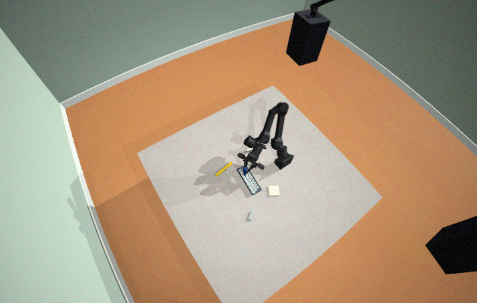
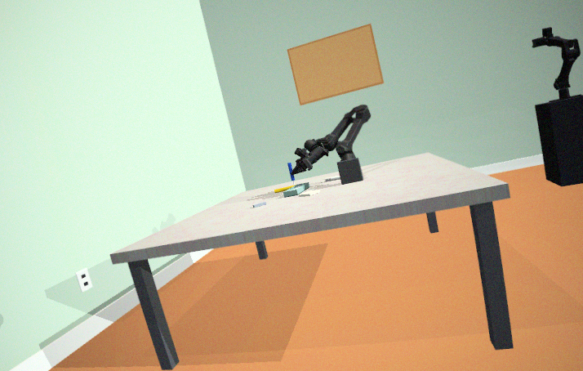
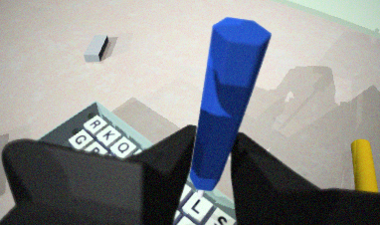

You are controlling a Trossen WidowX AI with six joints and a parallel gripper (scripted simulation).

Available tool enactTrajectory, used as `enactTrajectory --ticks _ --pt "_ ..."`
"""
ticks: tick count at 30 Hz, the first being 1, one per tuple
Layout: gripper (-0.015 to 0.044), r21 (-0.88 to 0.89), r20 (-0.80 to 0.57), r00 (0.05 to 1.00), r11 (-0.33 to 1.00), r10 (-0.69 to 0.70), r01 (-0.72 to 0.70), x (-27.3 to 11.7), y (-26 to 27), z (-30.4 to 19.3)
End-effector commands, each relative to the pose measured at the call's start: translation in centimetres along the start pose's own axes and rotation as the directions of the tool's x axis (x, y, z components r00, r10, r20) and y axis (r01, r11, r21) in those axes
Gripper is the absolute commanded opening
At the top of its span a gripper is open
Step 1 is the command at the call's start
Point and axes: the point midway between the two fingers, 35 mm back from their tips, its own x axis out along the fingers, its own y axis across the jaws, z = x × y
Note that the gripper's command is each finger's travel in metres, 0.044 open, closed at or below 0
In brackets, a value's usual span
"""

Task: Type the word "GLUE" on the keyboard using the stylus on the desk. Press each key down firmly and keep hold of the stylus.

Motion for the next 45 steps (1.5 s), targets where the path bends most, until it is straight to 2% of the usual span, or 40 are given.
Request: enactTrajectory --ticks 1,45 --pt "0.0081 -0.002 0.000 1.000 1.000 0.003 -0.003 0.1 0.0 -0.1" --pt "0.0081 -0.003 0.000 1.000 1.000 0.003 -0.003 0.8 0.0 -1.5"
